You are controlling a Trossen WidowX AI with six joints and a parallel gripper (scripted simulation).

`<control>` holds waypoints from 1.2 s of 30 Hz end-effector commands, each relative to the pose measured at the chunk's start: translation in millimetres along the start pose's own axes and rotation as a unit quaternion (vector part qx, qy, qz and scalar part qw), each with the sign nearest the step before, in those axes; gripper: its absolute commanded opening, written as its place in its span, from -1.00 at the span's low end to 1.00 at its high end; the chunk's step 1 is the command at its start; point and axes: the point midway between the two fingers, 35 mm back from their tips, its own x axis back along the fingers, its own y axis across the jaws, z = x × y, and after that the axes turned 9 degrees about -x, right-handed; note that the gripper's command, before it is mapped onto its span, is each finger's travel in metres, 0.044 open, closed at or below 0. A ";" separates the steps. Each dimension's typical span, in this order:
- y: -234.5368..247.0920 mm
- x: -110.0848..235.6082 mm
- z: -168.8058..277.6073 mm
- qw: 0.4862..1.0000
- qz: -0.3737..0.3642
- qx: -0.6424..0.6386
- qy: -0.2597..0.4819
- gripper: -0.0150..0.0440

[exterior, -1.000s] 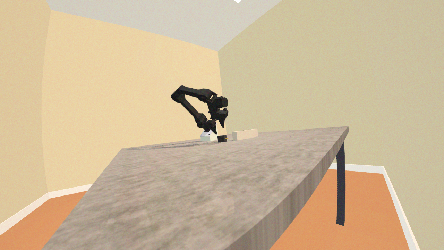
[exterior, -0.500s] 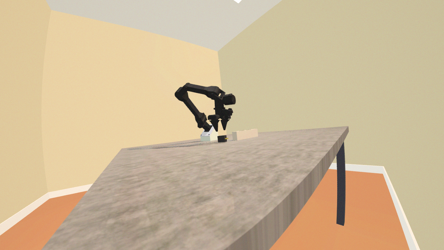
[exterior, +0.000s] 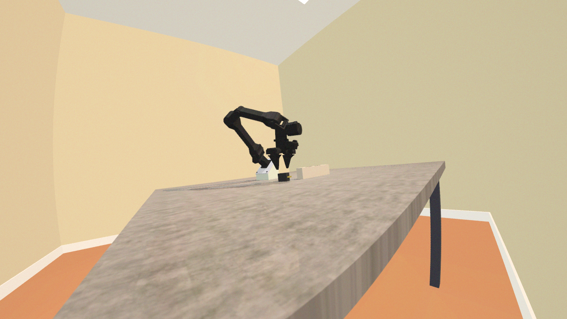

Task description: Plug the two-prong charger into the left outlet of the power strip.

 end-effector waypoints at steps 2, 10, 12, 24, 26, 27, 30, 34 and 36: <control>1.0 -7.2 0.9 1.000 0.002 0.005 0.003 1.00; 1.3 -20.1 -0.6 1.000 0.002 0.005 0.003 1.00; 1.3 -23.4 -0.9 1.000 0.002 0.005 0.003 1.00; 1.0 -43.0 -1.5 1.000 0.003 0.005 0.003 1.00; 0.8 -46.3 -1.5 1.000 0.003 0.005 0.003 1.00; 0.7 -47.9 -1.4 1.000 0.003 0.005 0.003 1.00; 0.5 -52.4 -1.2 1.000 0.004 0.005 0.003 1.00; 0.4 -53.4 -1.2 1.000 0.004 0.005 0.003 1.00; -0.5 -50.3 -2.9 1.000 0.002 0.000 0.000 0.91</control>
